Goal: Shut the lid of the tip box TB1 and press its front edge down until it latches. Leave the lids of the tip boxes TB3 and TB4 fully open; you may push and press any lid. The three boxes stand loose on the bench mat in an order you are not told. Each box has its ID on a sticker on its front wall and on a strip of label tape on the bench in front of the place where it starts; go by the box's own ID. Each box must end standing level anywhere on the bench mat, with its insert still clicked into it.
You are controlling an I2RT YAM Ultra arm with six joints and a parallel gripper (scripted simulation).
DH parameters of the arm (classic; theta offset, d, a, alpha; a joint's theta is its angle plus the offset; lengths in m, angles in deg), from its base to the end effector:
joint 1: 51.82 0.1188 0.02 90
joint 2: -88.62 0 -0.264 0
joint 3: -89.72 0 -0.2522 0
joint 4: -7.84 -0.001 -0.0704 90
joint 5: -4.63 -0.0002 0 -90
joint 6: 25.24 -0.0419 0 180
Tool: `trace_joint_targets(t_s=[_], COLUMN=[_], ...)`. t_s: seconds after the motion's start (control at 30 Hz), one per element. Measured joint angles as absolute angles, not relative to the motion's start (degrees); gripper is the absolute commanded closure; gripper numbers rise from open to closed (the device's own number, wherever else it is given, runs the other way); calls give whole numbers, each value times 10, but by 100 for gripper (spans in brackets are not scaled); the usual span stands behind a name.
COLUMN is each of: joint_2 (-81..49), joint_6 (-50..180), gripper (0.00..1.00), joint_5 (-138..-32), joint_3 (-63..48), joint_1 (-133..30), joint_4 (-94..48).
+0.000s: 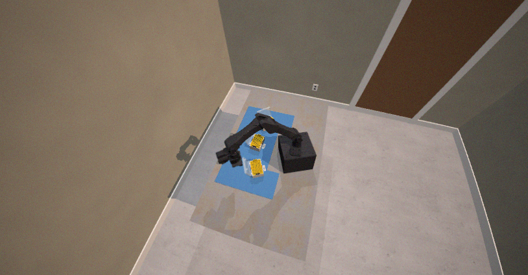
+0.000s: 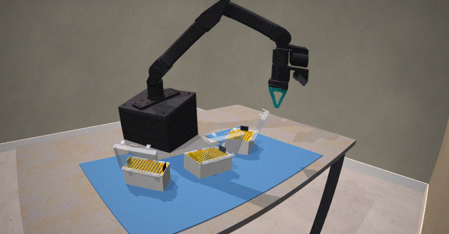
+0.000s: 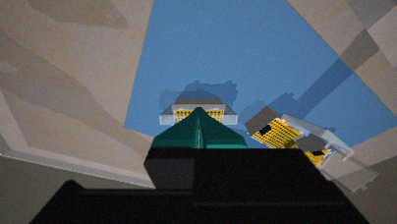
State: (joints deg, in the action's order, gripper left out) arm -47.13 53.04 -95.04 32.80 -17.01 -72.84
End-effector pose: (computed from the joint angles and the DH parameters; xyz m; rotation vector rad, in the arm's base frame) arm 0.3716 0.2510 0.1362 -0.6312 3.0516 -0.2781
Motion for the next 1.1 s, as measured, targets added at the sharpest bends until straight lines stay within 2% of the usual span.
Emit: trace_joint_targets(t_s=[1.1], joint_2=[-477], joint_6=[534], gripper=[100], joint_5=[-950], joint_3=[302], joint_1=[-173], joint_4=[-703])
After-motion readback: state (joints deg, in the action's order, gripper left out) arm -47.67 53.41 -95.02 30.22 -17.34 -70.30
